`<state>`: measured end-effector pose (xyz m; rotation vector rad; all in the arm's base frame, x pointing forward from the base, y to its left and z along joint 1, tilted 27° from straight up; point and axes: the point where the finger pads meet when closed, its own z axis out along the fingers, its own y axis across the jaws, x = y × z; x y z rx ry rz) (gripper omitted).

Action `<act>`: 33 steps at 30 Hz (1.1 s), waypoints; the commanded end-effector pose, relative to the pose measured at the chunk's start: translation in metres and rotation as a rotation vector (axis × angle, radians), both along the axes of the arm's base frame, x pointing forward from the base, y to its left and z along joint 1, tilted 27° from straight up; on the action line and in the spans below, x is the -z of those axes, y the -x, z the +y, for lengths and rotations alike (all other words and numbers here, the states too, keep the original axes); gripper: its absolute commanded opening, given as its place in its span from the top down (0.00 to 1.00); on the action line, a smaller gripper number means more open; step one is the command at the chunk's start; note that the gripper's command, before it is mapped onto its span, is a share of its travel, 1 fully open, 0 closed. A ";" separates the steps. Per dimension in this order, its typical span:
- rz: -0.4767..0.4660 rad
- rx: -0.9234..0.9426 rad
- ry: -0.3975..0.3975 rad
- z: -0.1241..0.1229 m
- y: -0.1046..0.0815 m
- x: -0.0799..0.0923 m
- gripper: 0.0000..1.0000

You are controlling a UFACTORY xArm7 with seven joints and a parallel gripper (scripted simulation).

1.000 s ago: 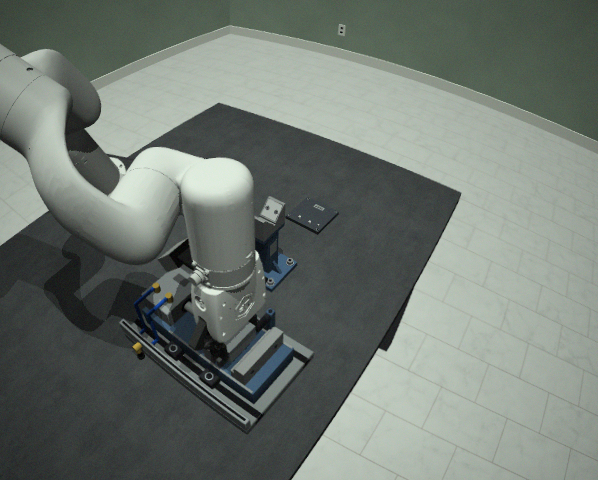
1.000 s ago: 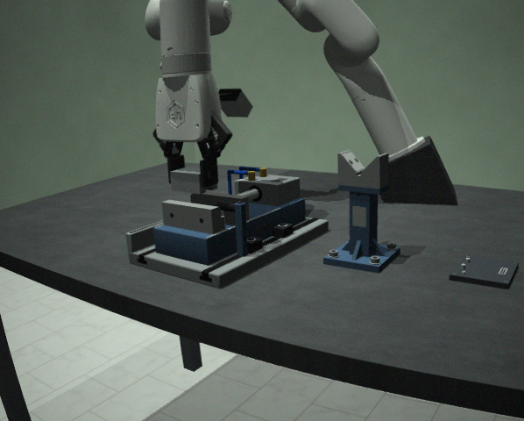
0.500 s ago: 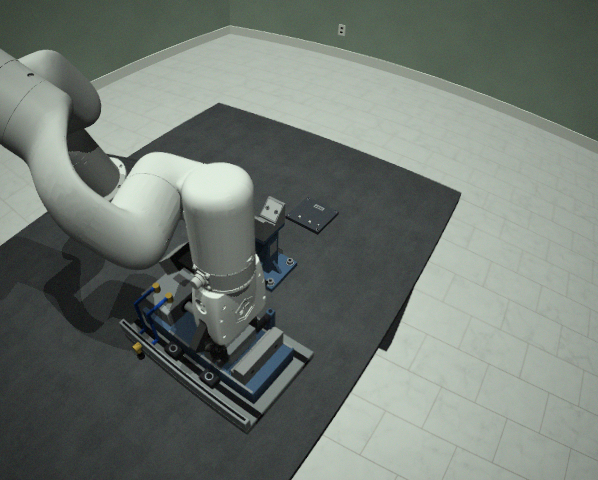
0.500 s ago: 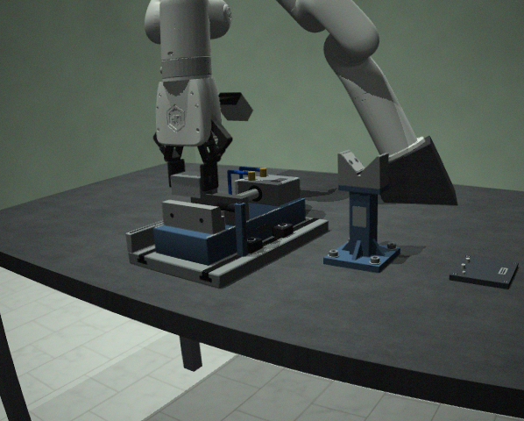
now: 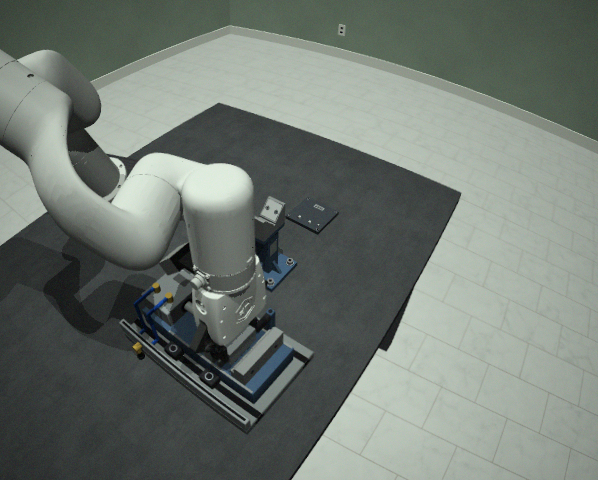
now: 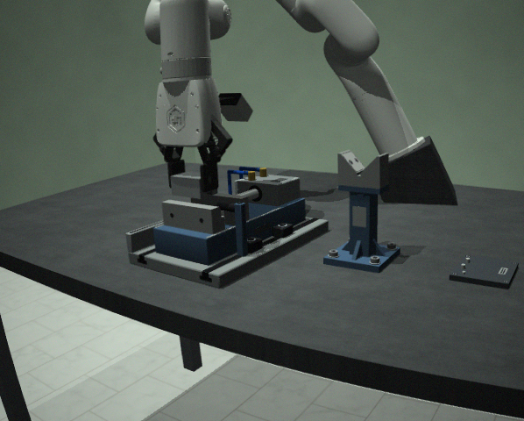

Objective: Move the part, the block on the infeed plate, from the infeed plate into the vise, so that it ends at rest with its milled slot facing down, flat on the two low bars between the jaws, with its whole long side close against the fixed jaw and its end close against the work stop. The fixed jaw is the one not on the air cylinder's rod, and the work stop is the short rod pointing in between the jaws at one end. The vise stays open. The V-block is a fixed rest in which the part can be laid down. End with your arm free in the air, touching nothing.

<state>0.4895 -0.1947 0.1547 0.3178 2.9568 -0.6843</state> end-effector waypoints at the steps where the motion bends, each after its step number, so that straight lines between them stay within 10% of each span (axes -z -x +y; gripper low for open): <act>1: -0.004 -0.003 0.001 0.001 -0.002 -0.002 1.00; 33: -0.004 -0.003 0.001 0.000 -0.002 0.001 1.00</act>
